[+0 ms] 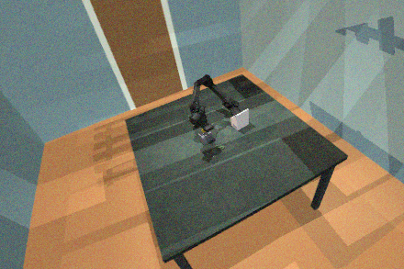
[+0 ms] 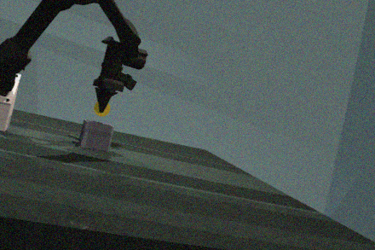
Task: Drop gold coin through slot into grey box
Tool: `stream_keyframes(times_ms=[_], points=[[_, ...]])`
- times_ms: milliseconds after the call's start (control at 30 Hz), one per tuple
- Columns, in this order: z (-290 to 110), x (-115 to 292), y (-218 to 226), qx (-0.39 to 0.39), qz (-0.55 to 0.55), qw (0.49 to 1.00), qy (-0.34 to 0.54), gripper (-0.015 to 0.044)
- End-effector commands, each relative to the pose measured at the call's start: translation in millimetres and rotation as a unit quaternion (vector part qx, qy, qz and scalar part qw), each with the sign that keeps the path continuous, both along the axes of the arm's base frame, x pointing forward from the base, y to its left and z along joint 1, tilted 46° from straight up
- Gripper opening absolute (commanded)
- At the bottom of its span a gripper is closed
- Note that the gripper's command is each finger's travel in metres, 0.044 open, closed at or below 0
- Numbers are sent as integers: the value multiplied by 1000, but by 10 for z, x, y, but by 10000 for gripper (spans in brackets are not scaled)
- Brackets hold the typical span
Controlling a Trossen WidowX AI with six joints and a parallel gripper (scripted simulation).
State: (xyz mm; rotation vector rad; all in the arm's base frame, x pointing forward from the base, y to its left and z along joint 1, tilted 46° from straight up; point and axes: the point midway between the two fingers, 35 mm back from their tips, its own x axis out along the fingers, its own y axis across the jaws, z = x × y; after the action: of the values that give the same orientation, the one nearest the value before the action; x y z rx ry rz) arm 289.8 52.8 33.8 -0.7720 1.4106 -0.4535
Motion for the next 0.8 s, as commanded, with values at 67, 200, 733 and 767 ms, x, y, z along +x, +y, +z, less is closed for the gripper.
stream_keyframes(times_ms=[67, 200, 733, 767], points=[[25, 27, -31, 0, -2, 1000, -2, 0], [36, 22, -39, 0, -1, 1000, -1, 0], [25, 16, -29, 2, 0, 1000, -1, 0], [21, 17, -33, 2, 0, 1000, -1, 0]])
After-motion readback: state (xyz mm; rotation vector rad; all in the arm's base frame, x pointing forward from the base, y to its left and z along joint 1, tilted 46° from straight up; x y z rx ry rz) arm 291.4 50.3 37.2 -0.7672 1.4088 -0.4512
